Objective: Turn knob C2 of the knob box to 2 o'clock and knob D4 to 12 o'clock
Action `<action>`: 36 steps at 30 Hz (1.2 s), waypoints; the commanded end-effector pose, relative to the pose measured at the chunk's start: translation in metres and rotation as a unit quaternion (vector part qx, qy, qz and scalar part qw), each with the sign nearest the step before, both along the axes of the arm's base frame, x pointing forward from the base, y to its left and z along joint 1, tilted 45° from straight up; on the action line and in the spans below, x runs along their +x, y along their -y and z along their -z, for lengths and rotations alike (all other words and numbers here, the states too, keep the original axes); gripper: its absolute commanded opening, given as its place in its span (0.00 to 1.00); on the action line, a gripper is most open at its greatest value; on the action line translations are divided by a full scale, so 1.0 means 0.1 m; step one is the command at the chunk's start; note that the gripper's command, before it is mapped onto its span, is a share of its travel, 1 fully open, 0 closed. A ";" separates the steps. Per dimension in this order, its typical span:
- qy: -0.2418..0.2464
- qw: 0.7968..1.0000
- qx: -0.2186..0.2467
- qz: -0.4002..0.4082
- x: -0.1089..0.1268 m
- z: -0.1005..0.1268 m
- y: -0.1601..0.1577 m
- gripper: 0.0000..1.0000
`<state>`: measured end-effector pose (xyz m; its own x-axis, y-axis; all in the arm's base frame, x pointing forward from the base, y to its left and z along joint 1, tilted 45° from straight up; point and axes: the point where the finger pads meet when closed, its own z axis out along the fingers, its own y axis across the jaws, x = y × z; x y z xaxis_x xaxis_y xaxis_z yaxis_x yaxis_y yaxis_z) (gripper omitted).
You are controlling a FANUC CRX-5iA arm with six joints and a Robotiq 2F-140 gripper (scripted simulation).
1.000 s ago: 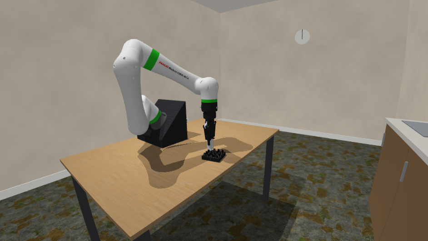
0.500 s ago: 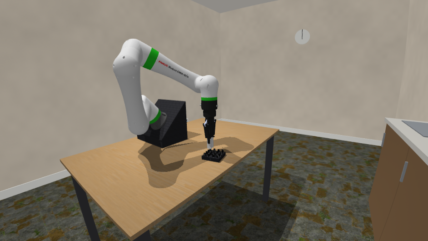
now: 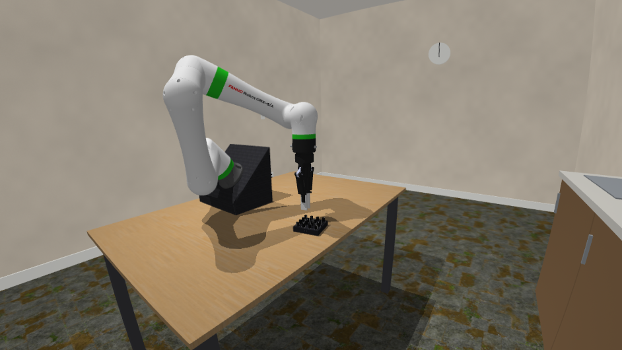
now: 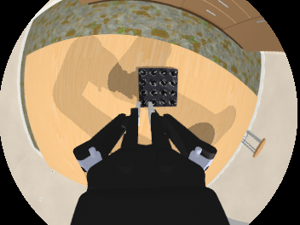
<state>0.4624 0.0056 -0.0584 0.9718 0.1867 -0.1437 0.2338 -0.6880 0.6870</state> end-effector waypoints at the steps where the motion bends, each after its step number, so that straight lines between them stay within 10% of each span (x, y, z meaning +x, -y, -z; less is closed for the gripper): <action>1: 0.000 1.000 0.000 0.000 0.00 0.00 0.00 0.12; 17: -0.013 1.000 0.000 -0.013 0.00 0.00 -0.01 0.12; 36: -0.226 0.947 -0.010 -0.230 0.00 -0.03 -0.04 0.12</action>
<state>0.4622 0.0083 -0.0557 0.7180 0.5126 -0.4709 0.6950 -0.4913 0.5250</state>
